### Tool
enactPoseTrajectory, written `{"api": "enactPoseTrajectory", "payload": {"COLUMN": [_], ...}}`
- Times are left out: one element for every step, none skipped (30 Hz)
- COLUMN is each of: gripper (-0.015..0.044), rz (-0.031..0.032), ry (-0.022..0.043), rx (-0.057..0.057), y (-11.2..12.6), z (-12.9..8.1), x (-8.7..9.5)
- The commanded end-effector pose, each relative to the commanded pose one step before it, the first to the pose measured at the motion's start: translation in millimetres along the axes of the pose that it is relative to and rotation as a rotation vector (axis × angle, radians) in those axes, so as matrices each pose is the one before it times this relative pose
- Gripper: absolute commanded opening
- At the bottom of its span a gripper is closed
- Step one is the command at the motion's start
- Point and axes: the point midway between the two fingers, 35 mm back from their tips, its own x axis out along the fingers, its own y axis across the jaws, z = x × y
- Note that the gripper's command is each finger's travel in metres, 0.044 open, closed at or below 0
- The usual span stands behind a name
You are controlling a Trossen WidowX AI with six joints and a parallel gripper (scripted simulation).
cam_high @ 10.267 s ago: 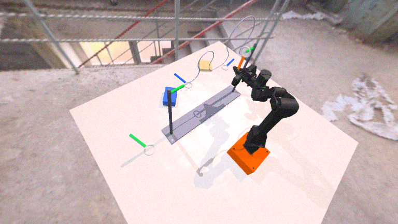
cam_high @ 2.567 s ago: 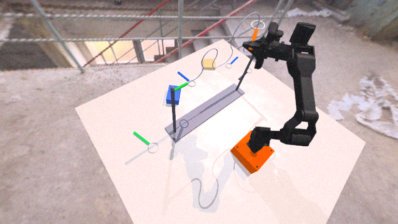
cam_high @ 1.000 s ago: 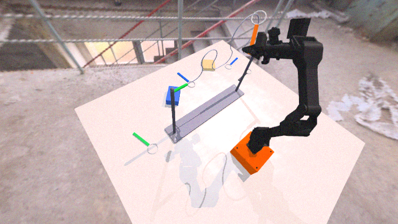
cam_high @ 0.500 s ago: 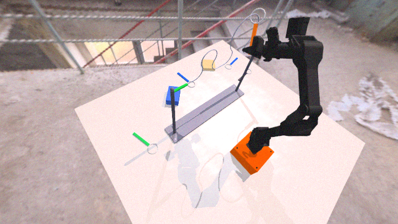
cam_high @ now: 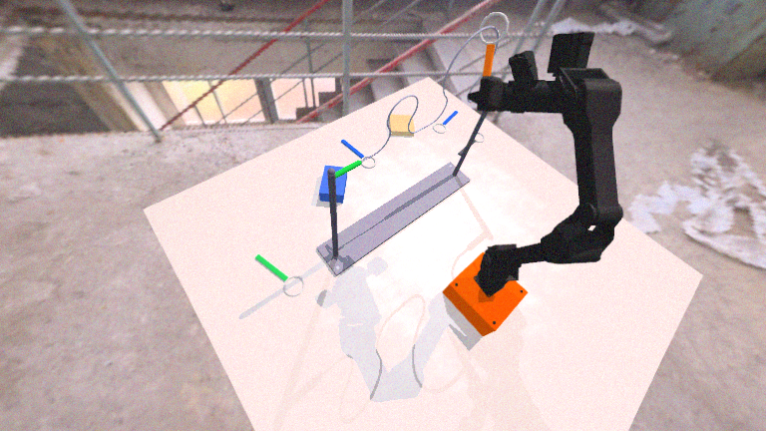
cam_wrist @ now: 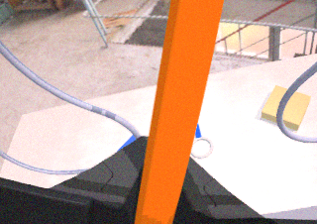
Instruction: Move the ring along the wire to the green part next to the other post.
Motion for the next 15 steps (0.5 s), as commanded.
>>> {"api": "enactPoseTrajectory", "payload": {"gripper": [-0.015,-0.015,-0.015,-0.015,-0.015,-0.015,-0.015,-0.015,-0.015,-0.015,-0.015,-0.015,-0.015,-0.015,-0.015], "rz": [-0.02152,-0.007,-0.00701,-0.00699,-0.00699,-0.00699,-0.00699,-0.00699,-0.00698,-0.00698,-0.00699,-0.00699,-0.00699,-0.00698,-0.00698], "ry": [-0.011,-0.00106,-0.00106,-0.00107,-0.00107,-0.00109,-0.0011,-0.00111,-0.00112,-0.00113,-0.00114,-0.00115,-0.00116,-0.00117,-0.00117], "rx": [-0.0452,-0.0107,-0.0107,-0.0107,-0.0107,-0.0107,-0.0107,-0.0107,-0.0107,-0.0107,-0.0107,-0.0107,-0.0107,-0.0107,-0.0107], "y": [0.9,-0.43,-0.43,-0.43,-0.43,-0.43,-0.43,-0.43,-0.43,-0.43,-0.43,-0.43,-0.43,-0.43,-0.43], "z": [0.38,0.0,0.01,0.01,-0.01,0.0,0.0,0.01,0.01,-0.01,0.0,0.0,0.01,0.01,-0.01], "x": [-2.25,0.03,0.02,0.03,0.04,0.04,0.03,0.03,0.03,0.04,0.04,0.03,0.03,0.03,0.04]}}
